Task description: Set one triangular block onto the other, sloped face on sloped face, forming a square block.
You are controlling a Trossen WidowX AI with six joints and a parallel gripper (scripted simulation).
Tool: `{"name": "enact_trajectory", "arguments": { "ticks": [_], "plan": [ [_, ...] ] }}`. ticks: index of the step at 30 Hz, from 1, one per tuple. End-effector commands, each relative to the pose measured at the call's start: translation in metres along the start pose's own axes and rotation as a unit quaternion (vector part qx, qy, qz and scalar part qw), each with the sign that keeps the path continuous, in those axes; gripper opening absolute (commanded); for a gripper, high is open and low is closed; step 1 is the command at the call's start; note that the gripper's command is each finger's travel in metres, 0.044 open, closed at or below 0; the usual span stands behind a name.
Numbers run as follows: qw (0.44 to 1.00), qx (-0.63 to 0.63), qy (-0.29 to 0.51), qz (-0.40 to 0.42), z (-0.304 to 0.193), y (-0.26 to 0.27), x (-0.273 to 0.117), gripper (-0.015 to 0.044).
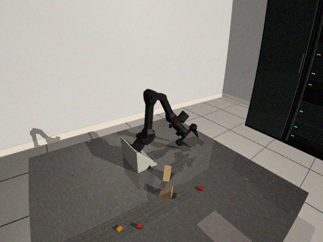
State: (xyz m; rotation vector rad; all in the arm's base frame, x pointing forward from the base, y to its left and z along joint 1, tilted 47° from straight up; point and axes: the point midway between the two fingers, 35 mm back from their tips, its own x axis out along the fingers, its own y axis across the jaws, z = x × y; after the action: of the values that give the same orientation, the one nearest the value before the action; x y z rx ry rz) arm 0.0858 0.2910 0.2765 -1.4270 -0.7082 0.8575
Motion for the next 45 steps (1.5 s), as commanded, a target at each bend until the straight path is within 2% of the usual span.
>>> {"name": "enact_trajectory", "arguments": {
  "ticks": [1,11,16,20,23,29,34,40,45],
  "plan": [
    [0.963,0.239,0.095,0.076,-0.052,0.003,0.050,0.0440],
    [0.856,0.445,0.246,0.093,-0.132,0.018,0.075,0.0440],
    [0.758,0.551,0.332,0.106,-0.176,0.045,0.083,0.0440],
    [0.655,0.631,0.403,0.107,-0.212,0.070,0.083,0.0440],
    [0.562,0.686,0.452,0.096,-0.236,0.087,0.081,0.0440],
    [0.336,0.770,0.540,0.044,-0.285,0.119,0.068,0.0440],
    [0.114,0.795,0.595,-0.023,-0.322,0.148,0.048,0.0440],
    [-0.160,0.756,0.624,-0.117,-0.355,0.179,0.020,0.0440],
    [-0.384,0.657,0.614,-0.208,-0.378,0.198,-0.007,0.0440]
  ]
}}
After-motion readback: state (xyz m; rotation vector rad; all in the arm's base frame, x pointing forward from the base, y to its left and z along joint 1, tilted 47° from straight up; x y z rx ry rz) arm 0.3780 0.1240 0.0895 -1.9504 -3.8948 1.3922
